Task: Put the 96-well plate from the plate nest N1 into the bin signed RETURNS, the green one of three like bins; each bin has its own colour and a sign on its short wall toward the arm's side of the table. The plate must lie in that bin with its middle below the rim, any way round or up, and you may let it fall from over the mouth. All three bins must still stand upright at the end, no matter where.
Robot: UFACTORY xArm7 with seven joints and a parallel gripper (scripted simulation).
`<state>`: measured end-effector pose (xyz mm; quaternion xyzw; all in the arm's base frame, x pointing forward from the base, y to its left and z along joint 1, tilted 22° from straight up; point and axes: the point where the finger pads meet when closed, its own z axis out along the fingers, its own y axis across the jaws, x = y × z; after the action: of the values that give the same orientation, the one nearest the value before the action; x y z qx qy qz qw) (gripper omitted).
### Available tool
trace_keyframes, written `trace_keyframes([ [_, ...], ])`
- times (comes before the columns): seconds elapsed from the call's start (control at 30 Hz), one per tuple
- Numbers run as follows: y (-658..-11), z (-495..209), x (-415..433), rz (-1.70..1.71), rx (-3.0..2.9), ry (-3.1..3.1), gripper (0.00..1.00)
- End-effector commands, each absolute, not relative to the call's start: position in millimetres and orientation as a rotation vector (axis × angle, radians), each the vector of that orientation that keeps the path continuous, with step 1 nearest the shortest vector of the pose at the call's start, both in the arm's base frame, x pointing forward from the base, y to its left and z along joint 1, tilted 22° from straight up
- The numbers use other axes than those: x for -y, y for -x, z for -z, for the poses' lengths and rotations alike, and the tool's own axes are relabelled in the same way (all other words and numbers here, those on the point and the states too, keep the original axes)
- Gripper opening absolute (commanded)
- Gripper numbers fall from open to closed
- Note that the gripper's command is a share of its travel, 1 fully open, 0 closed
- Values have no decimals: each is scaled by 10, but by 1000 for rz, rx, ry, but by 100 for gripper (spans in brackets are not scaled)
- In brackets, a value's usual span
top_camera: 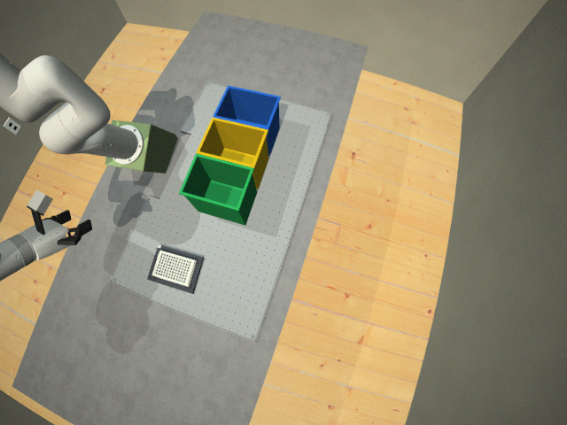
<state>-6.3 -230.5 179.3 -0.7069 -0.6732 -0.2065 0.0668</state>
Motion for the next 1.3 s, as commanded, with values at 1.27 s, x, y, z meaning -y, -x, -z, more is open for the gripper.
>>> trace_keyframes([
  [1.27, -467, -1764, 2725, 81, 1382, 2640, 100],
])
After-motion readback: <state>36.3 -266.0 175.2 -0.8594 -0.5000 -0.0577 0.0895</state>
